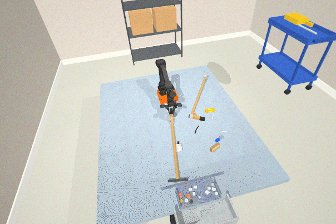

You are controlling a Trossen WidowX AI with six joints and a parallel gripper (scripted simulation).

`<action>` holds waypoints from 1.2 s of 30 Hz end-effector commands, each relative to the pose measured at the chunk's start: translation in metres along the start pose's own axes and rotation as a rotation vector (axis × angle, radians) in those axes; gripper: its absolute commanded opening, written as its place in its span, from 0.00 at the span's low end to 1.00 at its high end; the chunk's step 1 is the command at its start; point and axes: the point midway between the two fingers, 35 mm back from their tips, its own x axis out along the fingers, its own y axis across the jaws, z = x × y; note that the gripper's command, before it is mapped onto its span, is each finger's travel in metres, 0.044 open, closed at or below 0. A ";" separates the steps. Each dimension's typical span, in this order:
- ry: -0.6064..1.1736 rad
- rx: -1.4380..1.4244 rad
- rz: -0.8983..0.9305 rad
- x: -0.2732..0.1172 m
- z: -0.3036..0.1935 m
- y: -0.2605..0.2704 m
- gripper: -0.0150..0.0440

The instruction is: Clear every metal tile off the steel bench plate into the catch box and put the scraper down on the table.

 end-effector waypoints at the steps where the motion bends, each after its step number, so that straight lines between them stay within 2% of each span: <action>1: -0.004 -0.017 0.031 -0.001 0.002 0.013 0.25; 36: -0.005 -0.107 0.104 -0.006 -0.002 0.042 0.25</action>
